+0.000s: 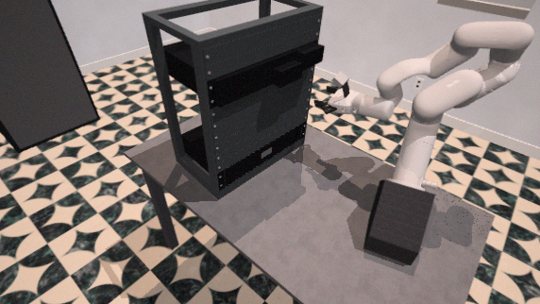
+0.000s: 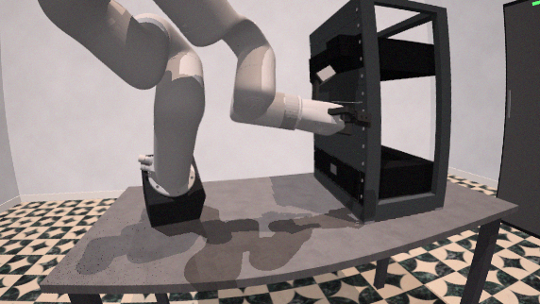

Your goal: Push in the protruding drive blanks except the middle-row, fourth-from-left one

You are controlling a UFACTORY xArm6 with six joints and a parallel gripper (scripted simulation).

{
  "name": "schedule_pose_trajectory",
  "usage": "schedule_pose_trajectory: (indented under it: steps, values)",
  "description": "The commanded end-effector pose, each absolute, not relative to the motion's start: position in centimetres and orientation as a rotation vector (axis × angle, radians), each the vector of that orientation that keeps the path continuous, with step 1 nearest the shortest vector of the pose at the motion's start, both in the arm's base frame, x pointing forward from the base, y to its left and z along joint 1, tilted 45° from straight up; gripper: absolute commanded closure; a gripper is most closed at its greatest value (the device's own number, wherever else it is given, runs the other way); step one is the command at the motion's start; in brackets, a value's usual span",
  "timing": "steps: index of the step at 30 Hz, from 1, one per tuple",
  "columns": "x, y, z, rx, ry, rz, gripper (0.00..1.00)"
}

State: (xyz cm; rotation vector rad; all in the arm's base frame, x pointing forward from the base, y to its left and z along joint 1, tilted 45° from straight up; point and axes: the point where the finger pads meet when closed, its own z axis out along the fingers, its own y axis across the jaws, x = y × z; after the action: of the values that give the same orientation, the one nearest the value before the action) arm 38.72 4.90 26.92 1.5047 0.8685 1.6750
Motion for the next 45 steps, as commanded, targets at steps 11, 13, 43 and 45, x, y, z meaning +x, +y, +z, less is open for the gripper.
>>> schedule_pose_trajectory:
  steps: [11, 13, 43, 45]
  values:
    - [36.3, 8.6, 26.8, 1.340, 0.957, 1.551, 0.00]
    - [35.6, 9.3, 26.7, 1.303, 0.978, 1.515, 0.00]
    - [27.4, 21.5, 26.0, 0.761, 1.190, 1.062, 0.00]
    - [26.8, 22.3, 25.9, 0.723, 1.199, 1.030, 0.00]
